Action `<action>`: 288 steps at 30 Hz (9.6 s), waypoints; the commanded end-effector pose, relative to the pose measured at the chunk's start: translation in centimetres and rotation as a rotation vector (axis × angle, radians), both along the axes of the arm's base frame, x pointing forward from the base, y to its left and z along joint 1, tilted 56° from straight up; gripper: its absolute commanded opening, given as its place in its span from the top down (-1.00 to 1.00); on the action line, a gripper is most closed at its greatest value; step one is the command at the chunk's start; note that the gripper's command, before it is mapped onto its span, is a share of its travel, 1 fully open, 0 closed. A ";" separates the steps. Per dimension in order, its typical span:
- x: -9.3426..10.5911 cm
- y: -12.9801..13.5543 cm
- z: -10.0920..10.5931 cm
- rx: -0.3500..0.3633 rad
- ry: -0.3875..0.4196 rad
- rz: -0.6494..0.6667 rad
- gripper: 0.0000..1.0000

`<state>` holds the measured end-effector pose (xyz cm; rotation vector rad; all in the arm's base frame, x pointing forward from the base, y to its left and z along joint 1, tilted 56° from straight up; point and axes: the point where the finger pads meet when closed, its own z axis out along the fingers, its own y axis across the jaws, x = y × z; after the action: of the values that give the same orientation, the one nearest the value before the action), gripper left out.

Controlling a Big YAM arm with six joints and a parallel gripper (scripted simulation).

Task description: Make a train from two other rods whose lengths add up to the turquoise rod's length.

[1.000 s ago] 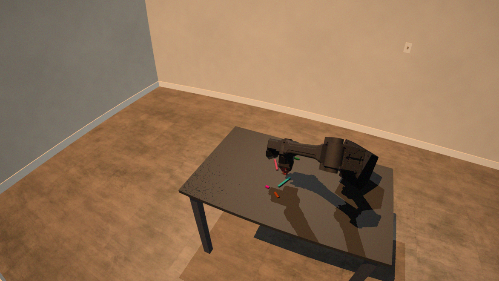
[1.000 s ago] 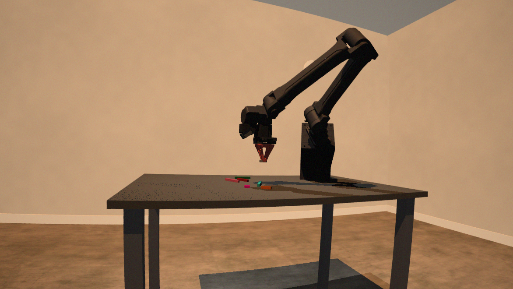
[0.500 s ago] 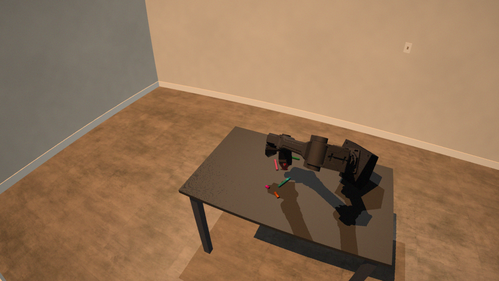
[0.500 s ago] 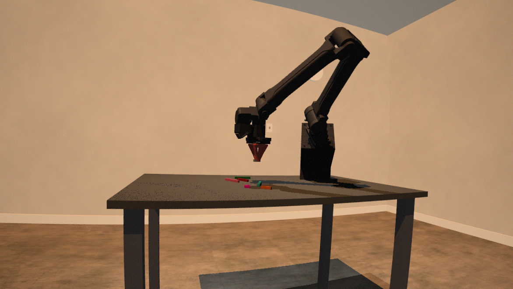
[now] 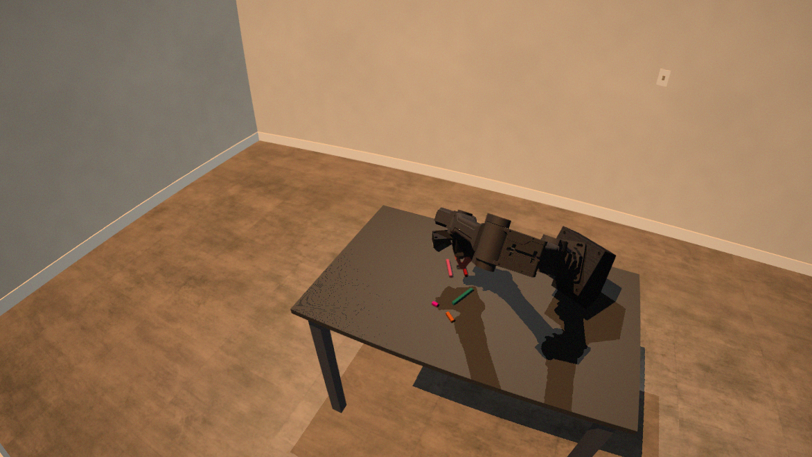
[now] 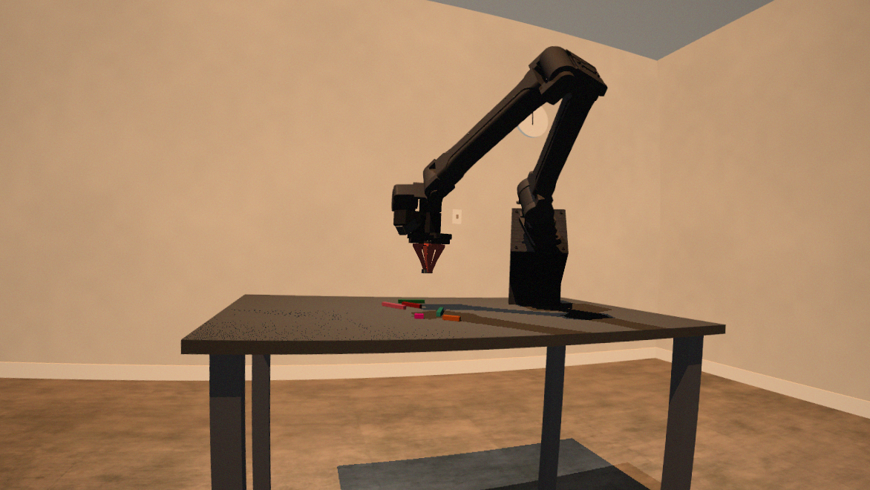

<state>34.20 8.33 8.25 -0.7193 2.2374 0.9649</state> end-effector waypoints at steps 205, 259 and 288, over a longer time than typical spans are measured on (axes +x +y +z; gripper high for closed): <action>4.5 6.0 -6.6 -0.043 -0.134 0.092 0.51; 2.8 -1.4 -0.4 -0.054 -0.181 0.097 -1.00; 3.9 -2.8 -2.6 0.082 0.164 -0.165 -1.00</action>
<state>36.28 7.01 5.28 -0.6103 2.2926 1.0355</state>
